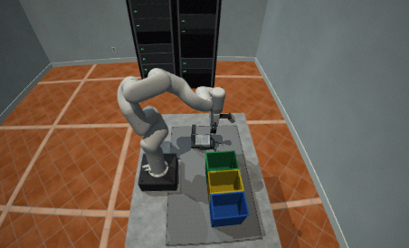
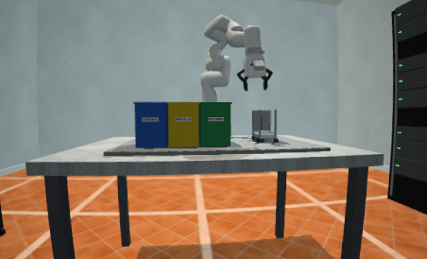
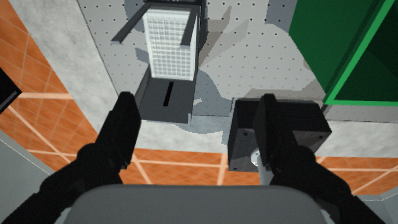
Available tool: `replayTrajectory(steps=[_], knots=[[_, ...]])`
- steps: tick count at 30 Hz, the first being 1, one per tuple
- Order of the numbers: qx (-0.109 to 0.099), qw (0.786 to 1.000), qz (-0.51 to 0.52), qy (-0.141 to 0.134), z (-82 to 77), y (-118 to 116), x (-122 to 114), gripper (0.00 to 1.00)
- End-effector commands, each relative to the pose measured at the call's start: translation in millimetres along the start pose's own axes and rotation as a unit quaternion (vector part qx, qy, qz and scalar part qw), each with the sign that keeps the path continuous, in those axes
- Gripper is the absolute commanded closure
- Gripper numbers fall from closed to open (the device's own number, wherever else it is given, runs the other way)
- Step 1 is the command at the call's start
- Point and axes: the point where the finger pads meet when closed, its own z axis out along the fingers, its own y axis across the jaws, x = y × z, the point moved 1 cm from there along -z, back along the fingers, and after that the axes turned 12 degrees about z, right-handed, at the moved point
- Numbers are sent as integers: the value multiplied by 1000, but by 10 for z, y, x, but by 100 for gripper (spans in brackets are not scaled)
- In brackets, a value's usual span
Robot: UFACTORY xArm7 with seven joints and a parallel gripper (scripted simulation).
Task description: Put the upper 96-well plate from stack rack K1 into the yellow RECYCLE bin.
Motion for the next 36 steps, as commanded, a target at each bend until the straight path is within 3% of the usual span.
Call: replayTrajectory(steps=[1, 10, 11, 20, 36], knots=[[-5, 1000, 2, 4, -7, -136, -167, 0], [-14, 1000, 7, 8, 6, -277, -392, 0], [-22, 1000, 12, 14, 8, -302, -438, 0], [-29, 999, 17, 22, 26, -476, -795, 0], [-29, 999, 17, 22, 41, -475, -795, 0]])
